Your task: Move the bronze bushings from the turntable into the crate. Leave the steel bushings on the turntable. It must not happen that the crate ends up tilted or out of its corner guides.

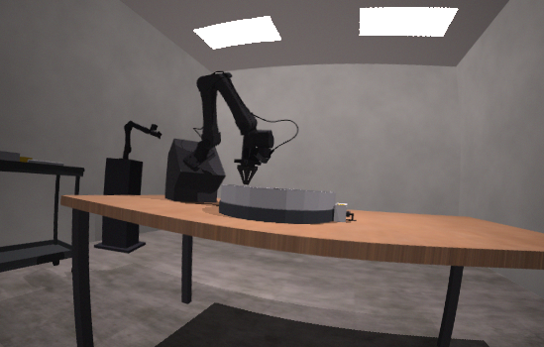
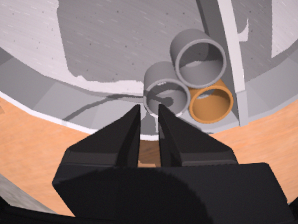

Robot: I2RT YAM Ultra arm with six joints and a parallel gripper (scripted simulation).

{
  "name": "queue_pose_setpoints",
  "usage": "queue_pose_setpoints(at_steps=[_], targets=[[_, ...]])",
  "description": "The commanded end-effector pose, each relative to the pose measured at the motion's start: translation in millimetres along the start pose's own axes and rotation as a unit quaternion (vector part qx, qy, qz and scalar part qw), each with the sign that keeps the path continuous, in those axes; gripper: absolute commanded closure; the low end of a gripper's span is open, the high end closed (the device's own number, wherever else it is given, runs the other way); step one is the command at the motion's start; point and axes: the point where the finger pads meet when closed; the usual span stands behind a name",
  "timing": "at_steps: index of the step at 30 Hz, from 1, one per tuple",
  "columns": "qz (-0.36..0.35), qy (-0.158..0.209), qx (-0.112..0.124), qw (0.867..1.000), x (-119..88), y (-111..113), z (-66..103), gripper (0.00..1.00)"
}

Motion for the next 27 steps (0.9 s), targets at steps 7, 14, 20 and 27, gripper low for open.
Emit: queue_pose_setpoints(at_steps=[7, 14, 20, 27], targets=[[-0.001, -0.010, 0.008, 1.000, 11.0, 7.7, 6.2, 0.85], [-0.001, -0.010, 0.008, 1.000, 11.1, 8.1, 5.7, 0.85], [-0.007, -0.015, 0.011, 1.000, 15.5, 6.7, -0.5, 0.85], [-0.004, -0.018, 0.016, 1.000, 12.1, 7.7, -0.8, 0.85]])
Point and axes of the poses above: the point where the finger pads meet when closed, its own z axis back along the fingers, its own y axis across the jaws, x = y × z, and after that the axes turned 12 degrees about -z, right-handed
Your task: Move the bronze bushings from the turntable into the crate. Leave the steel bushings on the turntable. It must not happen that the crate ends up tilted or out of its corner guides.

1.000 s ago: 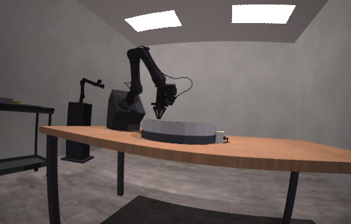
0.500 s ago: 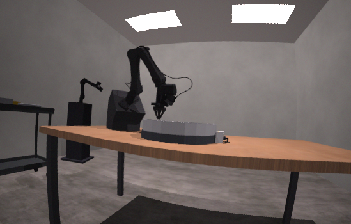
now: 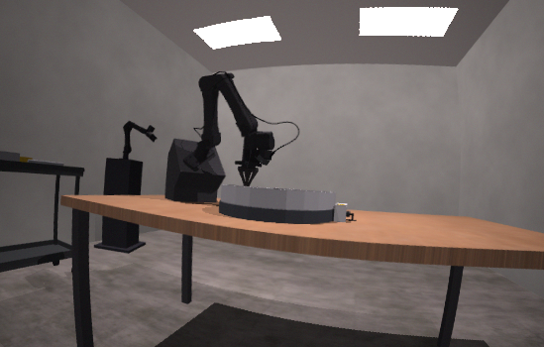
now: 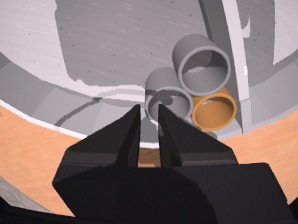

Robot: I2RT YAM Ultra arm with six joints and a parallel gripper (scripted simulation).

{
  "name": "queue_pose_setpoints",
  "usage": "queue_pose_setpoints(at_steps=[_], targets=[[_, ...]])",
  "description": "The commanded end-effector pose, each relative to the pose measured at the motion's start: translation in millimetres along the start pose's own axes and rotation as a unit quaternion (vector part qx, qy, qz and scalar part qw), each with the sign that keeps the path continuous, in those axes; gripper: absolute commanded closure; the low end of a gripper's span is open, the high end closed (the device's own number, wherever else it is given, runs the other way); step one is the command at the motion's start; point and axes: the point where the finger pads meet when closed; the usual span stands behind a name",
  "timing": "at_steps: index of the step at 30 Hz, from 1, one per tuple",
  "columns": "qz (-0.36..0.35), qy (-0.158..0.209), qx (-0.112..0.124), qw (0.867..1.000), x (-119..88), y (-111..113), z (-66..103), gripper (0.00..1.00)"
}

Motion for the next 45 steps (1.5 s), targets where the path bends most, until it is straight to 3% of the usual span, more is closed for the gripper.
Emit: queue_pose_setpoints(at_steps=[1, 31, 38, 41, 45], targets=[[-0.006, -0.020, 0.016, 1.000, 9.5, 5.7, 5.8, 0.85], [-0.006, -0.020, 0.016, 1.000, 9.5, 5.7, 5.8, 0.85], [-0.005, -0.012, 0.008, 1.000, -0.4, -2.4, 0.1, 0.85], [-0.011, -0.026, 0.019, 0.999, 13.3, 5.3, 6.6, 0.85], [-0.008, -0.022, 0.016, 1.000, 11.1, 5.2, 4.2, 0.85]])
Point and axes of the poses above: the point where the finger pads meet when closed, its own z axis back along the fingers, its own y axis across the jaws, x = y × z, and after that the axes turned 12 degrees about -z, right-handed
